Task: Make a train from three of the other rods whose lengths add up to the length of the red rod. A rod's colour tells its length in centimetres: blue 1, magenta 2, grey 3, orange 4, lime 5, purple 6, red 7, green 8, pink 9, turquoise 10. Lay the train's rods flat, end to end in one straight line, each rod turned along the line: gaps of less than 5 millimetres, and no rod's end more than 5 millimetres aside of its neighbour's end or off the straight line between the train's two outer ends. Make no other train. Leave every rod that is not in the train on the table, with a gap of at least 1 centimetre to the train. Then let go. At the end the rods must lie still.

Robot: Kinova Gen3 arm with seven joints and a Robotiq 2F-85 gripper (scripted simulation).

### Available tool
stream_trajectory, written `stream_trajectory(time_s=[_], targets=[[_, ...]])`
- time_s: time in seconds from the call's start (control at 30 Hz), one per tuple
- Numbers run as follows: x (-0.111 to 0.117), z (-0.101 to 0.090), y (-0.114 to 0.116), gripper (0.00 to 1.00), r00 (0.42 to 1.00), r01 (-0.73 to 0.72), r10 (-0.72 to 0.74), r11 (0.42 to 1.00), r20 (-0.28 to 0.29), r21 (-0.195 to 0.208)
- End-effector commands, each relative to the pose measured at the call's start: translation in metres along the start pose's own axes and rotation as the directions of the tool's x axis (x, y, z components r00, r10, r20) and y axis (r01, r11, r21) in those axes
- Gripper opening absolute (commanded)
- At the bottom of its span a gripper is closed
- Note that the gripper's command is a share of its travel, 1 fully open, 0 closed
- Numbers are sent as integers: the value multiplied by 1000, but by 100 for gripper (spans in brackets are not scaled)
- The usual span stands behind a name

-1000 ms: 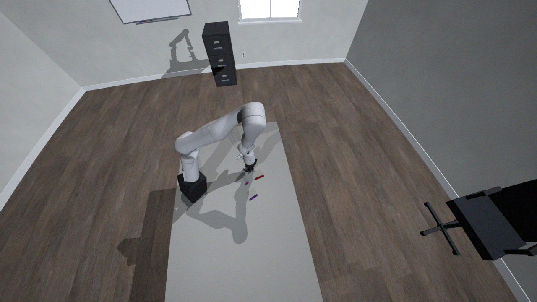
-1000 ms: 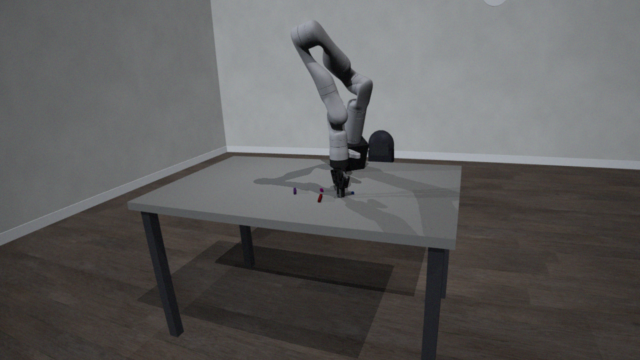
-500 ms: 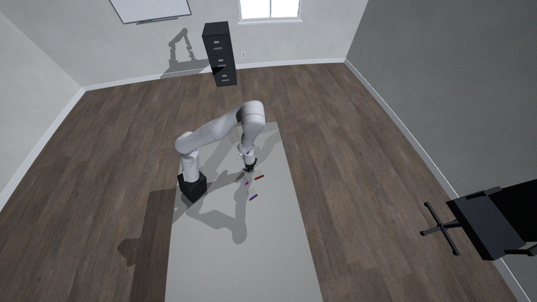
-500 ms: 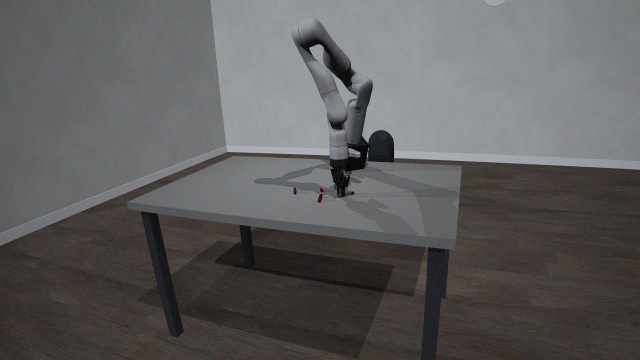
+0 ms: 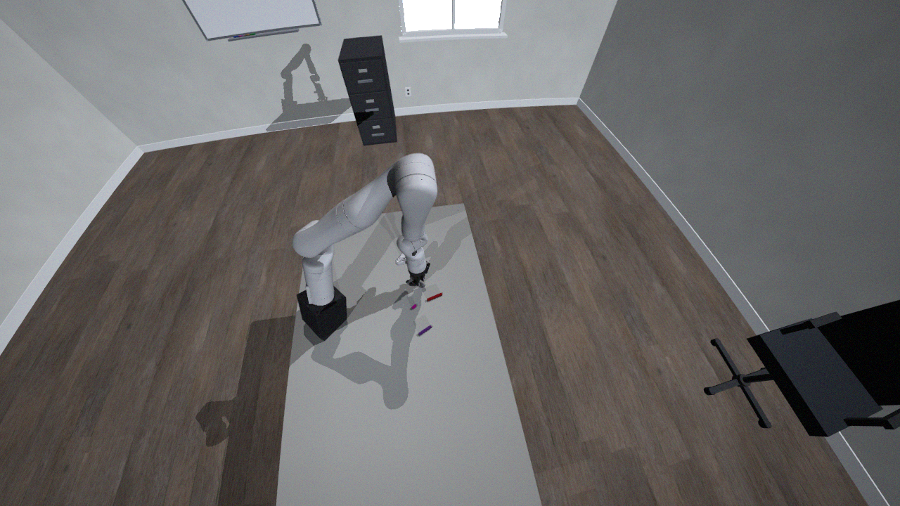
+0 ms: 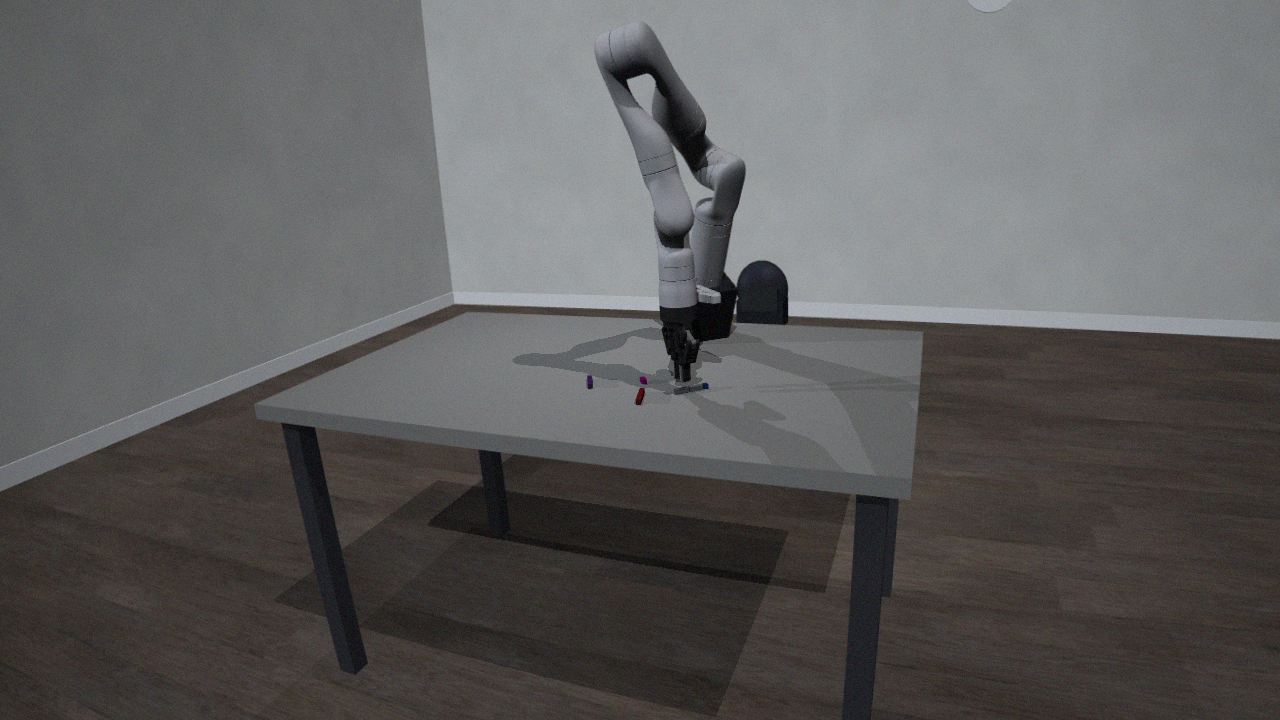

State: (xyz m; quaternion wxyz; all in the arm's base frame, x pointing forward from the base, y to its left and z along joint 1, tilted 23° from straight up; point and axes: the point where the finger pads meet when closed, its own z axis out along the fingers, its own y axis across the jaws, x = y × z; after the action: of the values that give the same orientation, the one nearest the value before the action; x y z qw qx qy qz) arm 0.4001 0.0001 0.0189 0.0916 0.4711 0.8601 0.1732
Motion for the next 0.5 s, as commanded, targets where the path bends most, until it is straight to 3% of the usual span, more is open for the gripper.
stream_trajectory(time_s=[0.0, 0.47], targets=[[-4, -10, 3, 24, 1000, 7, -7, 1000, 16, -4], [-4, -35, 3, 24, 1000, 7, -7, 1000, 16, -4]])
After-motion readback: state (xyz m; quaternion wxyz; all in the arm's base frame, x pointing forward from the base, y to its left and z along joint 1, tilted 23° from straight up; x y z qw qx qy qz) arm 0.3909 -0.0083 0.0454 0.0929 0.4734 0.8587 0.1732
